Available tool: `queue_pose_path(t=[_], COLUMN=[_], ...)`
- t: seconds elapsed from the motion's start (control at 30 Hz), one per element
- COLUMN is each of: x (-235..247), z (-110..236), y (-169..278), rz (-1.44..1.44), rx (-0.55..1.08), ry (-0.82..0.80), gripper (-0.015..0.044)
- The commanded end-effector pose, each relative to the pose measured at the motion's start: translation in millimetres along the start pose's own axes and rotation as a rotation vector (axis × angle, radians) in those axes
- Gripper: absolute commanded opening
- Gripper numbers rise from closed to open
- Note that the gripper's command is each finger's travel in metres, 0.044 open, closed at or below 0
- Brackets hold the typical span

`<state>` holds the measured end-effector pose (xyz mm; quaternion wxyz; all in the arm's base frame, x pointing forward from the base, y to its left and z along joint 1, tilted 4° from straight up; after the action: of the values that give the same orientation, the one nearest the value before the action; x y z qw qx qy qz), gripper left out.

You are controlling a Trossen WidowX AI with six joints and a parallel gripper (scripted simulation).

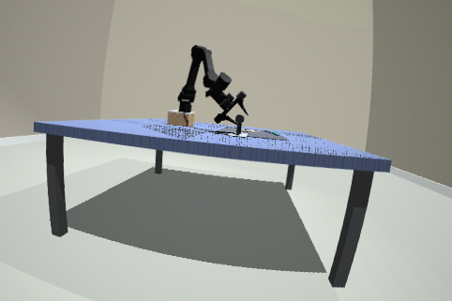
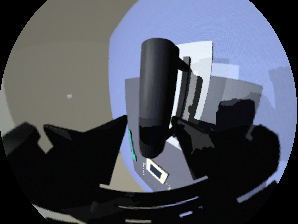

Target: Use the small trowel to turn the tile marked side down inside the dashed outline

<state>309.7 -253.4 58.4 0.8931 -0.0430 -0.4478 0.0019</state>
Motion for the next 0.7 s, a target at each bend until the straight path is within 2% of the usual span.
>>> queue_pose_path(t=[0.0,0.27,0.4,0.67], x=[-3.6,-3.9,-3.9,-3.9], z=[-9.2,-19.9,-19.9,-19.9], y=[0.1,1.0,1.0,1.0], rz=[-0.01,-0.01,-0.01,-0.01], rx=[0.0,-0.001,-0.001,-0.001], ry=[0.009,0.008,0.008,0.008], gripper=[0.03,0.03,0.0195,0.0142])
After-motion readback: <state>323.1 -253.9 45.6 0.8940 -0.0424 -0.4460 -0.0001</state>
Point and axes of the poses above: the point midway between the two fingers, 35 mm back from their tips, its own z axis back along the fingers, its own x axis across the jaws, y = z × x, the point moved 3 cm from there along z, back along the fingers
